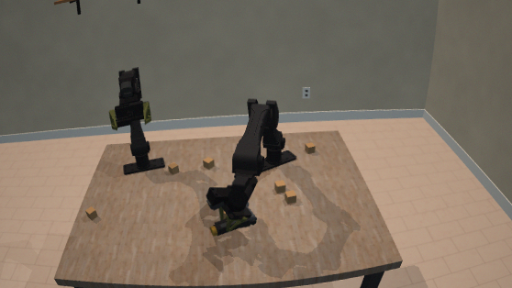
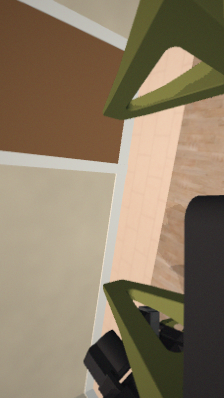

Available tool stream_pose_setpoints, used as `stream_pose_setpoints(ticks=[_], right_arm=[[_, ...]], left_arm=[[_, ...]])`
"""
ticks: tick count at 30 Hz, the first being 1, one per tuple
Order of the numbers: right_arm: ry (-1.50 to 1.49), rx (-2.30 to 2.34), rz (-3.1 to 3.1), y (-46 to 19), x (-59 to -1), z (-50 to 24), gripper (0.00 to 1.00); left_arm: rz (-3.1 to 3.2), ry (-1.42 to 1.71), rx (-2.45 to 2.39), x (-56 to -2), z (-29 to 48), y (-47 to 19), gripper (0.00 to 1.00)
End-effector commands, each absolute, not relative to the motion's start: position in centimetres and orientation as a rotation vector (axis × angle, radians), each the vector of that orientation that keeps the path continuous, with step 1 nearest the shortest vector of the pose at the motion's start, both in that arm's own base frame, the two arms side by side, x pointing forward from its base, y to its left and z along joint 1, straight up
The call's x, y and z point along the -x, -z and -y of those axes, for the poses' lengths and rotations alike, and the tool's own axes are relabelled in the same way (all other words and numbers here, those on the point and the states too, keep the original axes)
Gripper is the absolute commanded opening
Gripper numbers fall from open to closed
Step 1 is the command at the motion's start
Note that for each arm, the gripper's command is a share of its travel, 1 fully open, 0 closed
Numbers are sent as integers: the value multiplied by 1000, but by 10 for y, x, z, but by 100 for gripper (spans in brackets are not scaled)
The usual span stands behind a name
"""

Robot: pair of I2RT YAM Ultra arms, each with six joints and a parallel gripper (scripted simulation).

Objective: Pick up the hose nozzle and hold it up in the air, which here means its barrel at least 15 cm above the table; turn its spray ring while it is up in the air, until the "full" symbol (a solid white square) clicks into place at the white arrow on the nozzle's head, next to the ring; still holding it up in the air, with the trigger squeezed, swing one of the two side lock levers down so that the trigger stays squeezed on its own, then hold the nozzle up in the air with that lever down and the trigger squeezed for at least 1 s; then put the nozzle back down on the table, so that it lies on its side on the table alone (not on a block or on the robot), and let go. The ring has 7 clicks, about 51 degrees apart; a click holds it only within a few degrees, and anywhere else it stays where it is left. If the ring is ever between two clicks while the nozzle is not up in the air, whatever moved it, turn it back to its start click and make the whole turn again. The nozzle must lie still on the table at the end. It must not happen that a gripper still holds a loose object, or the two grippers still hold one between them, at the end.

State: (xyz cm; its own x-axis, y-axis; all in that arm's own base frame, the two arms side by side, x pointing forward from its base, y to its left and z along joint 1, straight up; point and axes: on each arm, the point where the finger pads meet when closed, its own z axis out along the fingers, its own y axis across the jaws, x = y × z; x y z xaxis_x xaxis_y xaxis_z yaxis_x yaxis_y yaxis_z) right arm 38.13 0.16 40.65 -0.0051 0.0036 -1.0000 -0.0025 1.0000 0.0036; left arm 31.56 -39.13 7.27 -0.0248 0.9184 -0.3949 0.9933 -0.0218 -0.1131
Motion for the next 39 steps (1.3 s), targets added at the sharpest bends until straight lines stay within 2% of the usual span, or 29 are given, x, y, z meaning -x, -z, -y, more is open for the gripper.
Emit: stream_pose_setpoints(ticks=[1, 13, 18, 20, 22, 39], right_arm=[[8, -5, -1554, -418, -379, 2, 100], [8, -5, -1554, -418, -379, 2, 100], [8, -5, -1554, -418, -379, 2, 100], [8, -5, -1554, -418, -379, 2, 100], [8, -5, -1554, -418, -379, 2, 100], [8, -5, -1554, -418, -379, 2, 100]], left_arm=[[-1902, 585, -2135, -297, 401, -110, 36], [-1539, 660, -2532, -209, 424, -115, 36], [-1428, 662, -2604, -190, 427, -124, 36], [-1388, 678, -2688, -176, 428, -100, 36], [-1229, 669, -2667, -165, 439, -128, 36], [-613, 774, -2982, -55, 429, -88, 36]])
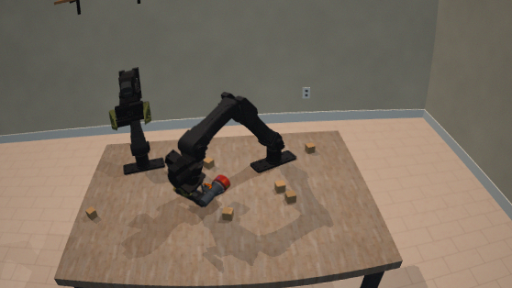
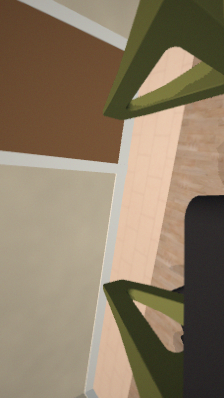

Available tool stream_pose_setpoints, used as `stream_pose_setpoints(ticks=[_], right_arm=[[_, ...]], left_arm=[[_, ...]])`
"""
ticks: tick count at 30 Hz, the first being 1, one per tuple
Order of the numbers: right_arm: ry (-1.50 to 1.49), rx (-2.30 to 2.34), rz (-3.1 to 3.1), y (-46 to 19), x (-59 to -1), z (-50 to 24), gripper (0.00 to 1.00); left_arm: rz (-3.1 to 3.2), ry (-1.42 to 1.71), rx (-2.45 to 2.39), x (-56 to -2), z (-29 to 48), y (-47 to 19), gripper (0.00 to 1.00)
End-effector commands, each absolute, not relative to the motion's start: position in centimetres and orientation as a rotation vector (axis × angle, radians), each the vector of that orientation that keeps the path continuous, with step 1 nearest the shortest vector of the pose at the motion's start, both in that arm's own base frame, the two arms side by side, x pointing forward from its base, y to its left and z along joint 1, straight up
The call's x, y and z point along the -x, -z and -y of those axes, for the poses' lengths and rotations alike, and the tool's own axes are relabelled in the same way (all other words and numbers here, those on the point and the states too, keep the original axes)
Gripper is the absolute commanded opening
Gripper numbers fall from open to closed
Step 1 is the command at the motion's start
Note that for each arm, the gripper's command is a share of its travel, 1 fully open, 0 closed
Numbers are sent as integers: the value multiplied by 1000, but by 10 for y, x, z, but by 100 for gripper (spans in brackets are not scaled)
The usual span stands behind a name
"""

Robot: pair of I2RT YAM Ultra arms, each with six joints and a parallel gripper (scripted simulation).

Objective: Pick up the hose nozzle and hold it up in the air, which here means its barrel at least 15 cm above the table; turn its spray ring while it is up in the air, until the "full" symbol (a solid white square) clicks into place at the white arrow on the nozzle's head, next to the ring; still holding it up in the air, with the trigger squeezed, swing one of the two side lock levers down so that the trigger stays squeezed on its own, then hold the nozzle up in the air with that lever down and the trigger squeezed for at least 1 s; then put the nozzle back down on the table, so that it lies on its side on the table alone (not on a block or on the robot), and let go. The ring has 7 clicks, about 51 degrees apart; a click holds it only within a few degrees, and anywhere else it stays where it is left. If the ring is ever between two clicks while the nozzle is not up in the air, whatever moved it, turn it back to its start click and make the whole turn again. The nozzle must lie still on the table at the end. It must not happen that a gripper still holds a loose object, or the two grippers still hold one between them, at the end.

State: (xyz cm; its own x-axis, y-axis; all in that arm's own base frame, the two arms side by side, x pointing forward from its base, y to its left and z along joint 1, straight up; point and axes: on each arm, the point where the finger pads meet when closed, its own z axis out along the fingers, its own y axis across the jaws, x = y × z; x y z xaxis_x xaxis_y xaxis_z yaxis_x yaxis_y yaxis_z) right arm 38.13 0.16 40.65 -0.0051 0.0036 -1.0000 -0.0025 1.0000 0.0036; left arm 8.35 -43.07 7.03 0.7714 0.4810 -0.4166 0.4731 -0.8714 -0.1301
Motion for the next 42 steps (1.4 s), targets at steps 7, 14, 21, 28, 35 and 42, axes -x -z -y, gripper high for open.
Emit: stream_pose_setpoints(ticks=[7, 14, 21, 28, 35, 42], right_arm=[[8, -5, -1554, -418, -379, 2, 100], [8, -5, -1554, -418, -379, 2, 100], [8, -5, -1554, -418, -379, 2, 100], [8, -5, -1554, -418, -379, 2, 100], [8, -5, -1554, -418, -379, 2, 100], [8, -5, -1554, -418, -379, 2, 100]], left_arm=[[535, -778, 3040, -51, 436, -92, 36], [534, -771, 2974, -34, 426, -84, 36], [536, -769, 2996, -38, 431, -88, 36], [557, -764, 2976, -42, 426, -81, 36], [560, -757, 2961, -44, 429, -56, 36], [545, -752, 2988, -41, 430, -70, 36]])
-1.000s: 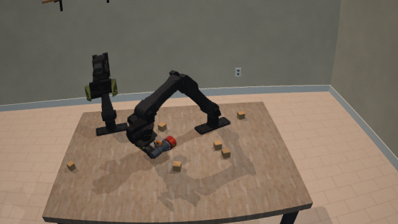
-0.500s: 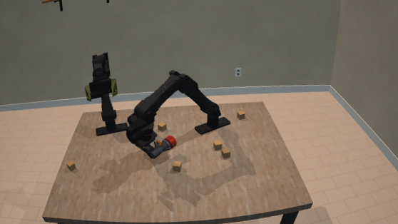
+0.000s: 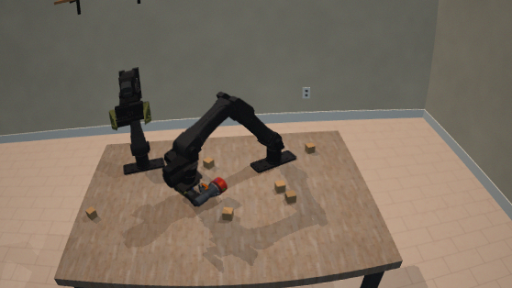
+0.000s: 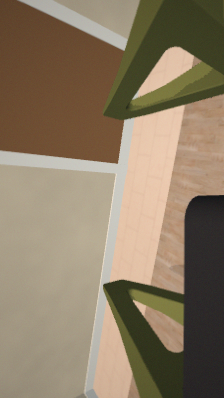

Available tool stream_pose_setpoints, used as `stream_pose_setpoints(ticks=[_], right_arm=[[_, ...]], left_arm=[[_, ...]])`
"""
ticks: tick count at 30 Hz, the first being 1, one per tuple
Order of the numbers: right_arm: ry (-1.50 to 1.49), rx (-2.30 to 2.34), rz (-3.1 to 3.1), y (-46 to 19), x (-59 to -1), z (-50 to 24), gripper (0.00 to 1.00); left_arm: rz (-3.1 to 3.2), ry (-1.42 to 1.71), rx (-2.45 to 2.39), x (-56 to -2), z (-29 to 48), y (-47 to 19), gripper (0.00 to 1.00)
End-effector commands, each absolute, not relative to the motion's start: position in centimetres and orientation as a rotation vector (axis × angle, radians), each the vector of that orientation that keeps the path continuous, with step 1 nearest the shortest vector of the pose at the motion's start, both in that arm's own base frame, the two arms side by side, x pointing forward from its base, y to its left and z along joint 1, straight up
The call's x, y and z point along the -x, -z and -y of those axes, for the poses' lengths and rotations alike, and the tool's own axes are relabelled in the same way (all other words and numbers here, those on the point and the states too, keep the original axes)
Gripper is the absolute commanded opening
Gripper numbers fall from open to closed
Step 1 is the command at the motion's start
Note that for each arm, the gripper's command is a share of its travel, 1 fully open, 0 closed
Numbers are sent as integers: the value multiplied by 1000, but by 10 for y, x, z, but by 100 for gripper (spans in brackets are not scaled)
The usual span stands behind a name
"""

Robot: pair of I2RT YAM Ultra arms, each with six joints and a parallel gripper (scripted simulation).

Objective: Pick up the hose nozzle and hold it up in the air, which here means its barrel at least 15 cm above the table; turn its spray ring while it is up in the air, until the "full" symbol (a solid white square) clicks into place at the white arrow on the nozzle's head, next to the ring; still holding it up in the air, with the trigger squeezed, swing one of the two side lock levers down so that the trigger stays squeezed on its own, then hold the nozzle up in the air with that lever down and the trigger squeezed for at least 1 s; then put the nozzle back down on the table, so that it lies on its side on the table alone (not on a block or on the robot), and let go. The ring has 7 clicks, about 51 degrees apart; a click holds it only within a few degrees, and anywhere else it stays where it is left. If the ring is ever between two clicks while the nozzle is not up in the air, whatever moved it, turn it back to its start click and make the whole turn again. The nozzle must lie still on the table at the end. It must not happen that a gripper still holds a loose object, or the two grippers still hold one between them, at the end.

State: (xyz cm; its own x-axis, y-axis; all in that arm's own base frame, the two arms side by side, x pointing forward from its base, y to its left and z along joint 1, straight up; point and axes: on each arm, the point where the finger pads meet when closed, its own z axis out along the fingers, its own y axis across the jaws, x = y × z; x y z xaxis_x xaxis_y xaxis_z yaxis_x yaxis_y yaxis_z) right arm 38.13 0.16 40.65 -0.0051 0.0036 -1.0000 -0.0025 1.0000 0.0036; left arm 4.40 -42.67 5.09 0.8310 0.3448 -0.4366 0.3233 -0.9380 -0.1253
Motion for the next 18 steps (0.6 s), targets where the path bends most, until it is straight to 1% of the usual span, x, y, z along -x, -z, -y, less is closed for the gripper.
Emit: stream_pose_setpoints(ticks=[1, 6, 9, 13, 18], right_arm=[[8, -5, -1554, -418, -379, 2, 100], [8, -5, -1554, -418, -379, 2, 100], [8, -5, -1554, -418, -379, 2, 100], [8, -5, -1554, -418, -379, 2, 100], [8, -5, -1554, -418, -379, 2, 100]], left_arm=[[545, -752, 2988, -41, 430, -70, 36], [543, -739, 2946, -38, 427, -45, 36], [534, -737, 2987, -39, 430, -56, 36], [541, -729, 2943, -37, 425, -33, 36], [532, -730, 2976, -38, 430, -50, 36]])
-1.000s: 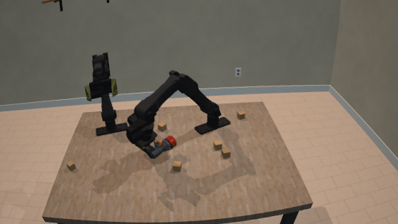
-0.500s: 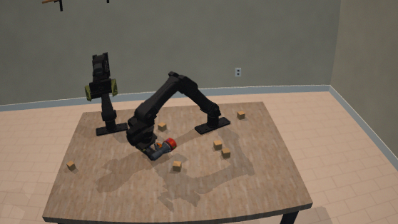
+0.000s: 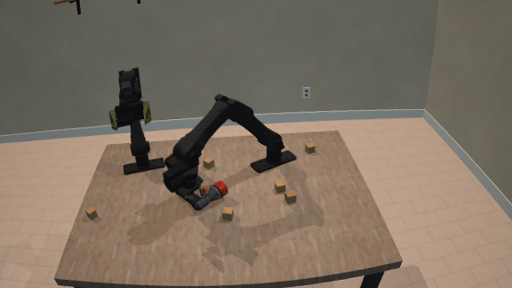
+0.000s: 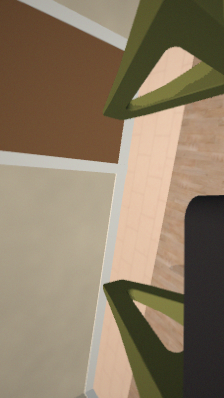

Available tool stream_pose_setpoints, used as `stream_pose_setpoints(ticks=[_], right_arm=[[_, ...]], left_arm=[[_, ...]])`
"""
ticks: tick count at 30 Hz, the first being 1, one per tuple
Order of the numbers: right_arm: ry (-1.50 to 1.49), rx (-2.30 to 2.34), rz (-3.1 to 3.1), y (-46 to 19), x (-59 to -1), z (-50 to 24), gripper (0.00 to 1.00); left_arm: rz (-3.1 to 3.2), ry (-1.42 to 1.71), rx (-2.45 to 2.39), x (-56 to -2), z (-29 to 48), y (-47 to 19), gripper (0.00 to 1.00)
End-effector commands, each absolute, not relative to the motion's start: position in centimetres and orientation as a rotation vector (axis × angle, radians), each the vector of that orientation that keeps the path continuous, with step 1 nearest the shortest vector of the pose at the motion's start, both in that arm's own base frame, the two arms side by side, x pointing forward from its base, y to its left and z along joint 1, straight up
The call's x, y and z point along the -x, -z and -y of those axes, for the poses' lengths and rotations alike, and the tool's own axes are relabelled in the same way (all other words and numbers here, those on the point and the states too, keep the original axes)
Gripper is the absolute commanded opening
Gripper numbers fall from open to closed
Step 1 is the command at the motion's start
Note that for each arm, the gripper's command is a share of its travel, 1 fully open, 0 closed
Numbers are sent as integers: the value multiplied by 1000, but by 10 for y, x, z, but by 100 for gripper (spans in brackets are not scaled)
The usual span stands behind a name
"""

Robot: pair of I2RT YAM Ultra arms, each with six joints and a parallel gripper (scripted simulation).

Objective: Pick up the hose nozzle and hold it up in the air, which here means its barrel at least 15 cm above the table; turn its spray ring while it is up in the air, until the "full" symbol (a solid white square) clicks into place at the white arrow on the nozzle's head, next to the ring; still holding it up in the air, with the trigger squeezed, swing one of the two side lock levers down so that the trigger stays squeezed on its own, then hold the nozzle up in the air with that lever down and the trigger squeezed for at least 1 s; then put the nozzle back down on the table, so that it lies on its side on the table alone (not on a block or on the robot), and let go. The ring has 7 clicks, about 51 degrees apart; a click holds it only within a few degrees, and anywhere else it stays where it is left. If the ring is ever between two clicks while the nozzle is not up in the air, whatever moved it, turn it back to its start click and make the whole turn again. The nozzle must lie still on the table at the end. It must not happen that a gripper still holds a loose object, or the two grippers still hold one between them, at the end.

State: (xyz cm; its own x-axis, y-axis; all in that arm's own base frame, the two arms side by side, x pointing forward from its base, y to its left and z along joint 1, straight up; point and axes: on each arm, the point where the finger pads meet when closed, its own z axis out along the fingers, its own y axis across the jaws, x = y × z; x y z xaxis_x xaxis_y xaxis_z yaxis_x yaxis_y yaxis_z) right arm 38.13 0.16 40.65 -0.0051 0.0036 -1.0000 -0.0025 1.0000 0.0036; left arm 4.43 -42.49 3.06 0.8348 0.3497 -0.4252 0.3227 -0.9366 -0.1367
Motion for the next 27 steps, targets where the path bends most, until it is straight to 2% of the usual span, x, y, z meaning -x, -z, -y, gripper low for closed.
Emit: stream_pose_setpoints(ticks=[1, 9, 13, 22, 23, 27], right_arm=[[8, -5, -1554, -418, -379, 2, 100], [8, -5, -1554, -418, -379, 2, 100], [8, -5, -1554, -418, -379, 2, 100], [8, -5, -1554, -418, -379, 2, 100], [8, -5, -1554, -418, -379, 2, 100], [8, -5, -1554, -418, -379, 2, 100]], left_arm=[[532, -730, 2976, -38, 430, -50, 36], [552, -721, 2933, -41, 425, -23, 36], [534, -725, 3004, -42, 436, -43, 36], [530, -720, 2958, -37, 430, -27, 36], [547, -722, 2982, -44, 431, -42, 50], [546, -723, 2990, -44, 432, -45, 50]])
